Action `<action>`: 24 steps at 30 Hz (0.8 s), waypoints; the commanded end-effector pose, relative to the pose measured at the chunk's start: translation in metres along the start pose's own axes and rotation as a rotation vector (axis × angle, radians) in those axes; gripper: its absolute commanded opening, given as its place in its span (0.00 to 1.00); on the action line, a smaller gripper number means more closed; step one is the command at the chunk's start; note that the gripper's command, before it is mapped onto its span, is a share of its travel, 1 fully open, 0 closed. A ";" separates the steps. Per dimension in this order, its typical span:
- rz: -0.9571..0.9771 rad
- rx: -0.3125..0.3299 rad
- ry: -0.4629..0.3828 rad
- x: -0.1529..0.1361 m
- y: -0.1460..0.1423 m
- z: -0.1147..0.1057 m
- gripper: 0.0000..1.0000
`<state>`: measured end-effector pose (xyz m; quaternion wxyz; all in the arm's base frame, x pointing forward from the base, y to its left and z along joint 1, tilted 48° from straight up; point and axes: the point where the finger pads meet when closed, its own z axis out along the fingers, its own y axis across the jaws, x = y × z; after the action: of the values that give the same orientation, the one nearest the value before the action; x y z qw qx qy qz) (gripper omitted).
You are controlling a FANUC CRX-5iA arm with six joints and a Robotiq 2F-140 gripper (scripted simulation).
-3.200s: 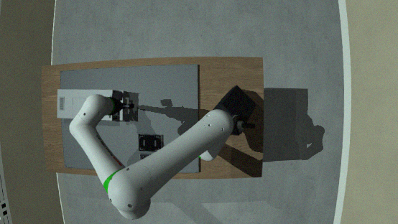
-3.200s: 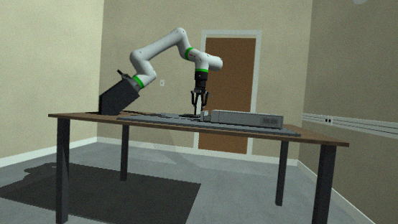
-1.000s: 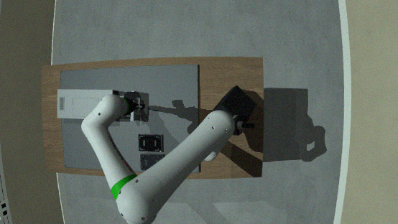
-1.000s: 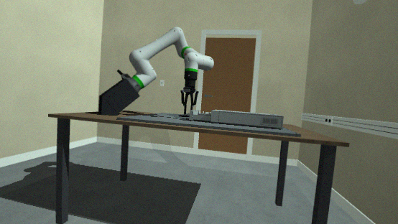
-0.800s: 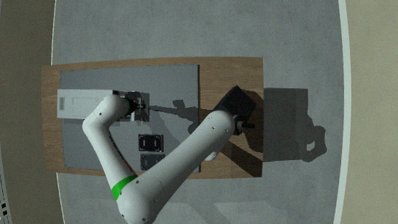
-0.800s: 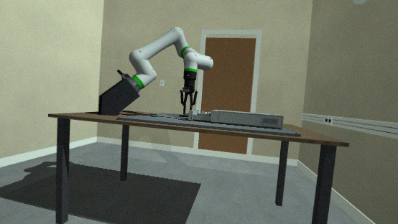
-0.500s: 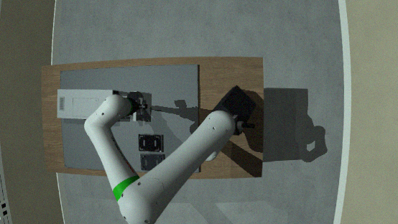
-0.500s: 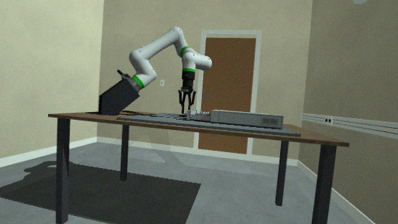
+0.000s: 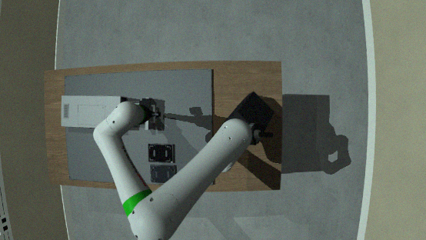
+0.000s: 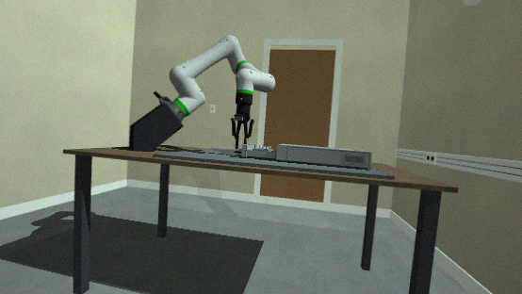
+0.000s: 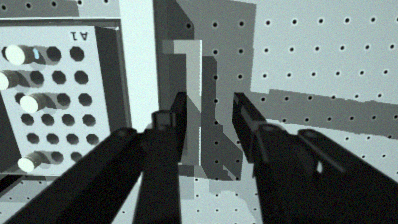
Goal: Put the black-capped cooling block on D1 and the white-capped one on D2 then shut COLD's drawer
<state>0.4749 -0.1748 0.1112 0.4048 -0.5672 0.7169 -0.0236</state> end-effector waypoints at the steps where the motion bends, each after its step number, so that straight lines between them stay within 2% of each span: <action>1: 0.000 0.001 0.001 0.000 0.003 -0.001 0.34; 24: 0.000 0.001 0.001 0.000 0.027 -0.001 0.34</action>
<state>0.4532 -0.1650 0.0977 0.4047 -0.5672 0.7169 -0.0235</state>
